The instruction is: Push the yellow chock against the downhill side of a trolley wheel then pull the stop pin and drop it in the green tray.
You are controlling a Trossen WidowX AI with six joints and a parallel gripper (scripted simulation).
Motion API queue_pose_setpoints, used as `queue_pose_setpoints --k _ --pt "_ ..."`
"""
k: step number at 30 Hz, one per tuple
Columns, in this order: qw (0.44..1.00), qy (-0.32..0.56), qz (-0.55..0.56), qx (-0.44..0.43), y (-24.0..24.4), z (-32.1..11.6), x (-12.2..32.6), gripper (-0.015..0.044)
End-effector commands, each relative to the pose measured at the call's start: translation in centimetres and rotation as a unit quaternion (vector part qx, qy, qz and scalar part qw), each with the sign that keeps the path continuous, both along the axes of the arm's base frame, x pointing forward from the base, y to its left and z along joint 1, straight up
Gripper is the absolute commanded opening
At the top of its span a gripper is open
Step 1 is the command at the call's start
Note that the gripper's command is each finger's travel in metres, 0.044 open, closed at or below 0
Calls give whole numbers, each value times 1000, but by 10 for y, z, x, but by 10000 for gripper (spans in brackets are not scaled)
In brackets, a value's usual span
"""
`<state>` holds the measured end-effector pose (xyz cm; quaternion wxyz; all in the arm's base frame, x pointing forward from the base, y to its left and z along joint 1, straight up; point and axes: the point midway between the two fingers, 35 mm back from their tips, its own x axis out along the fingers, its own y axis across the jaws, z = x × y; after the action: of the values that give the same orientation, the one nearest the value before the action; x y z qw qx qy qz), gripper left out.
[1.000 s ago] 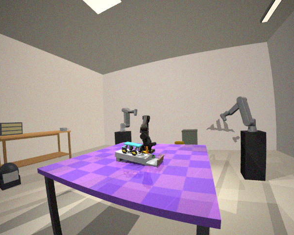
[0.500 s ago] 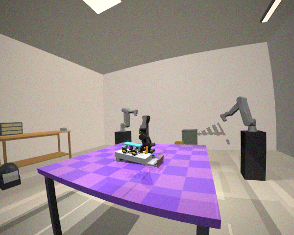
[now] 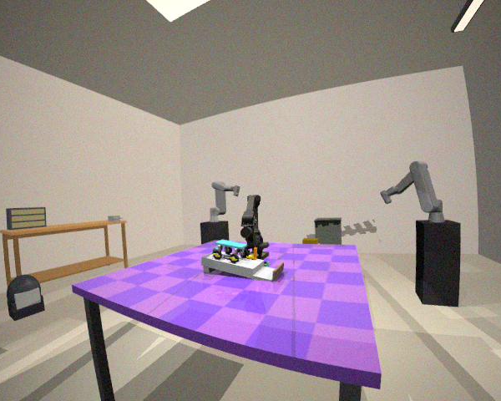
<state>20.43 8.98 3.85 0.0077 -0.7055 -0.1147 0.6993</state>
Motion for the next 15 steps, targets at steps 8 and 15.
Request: queue_pose_setpoints --k 8,15 --pt "1000 0 1 1 0 7 0 340" --pt "1000 -1 2 2 -1 29 -2 392"
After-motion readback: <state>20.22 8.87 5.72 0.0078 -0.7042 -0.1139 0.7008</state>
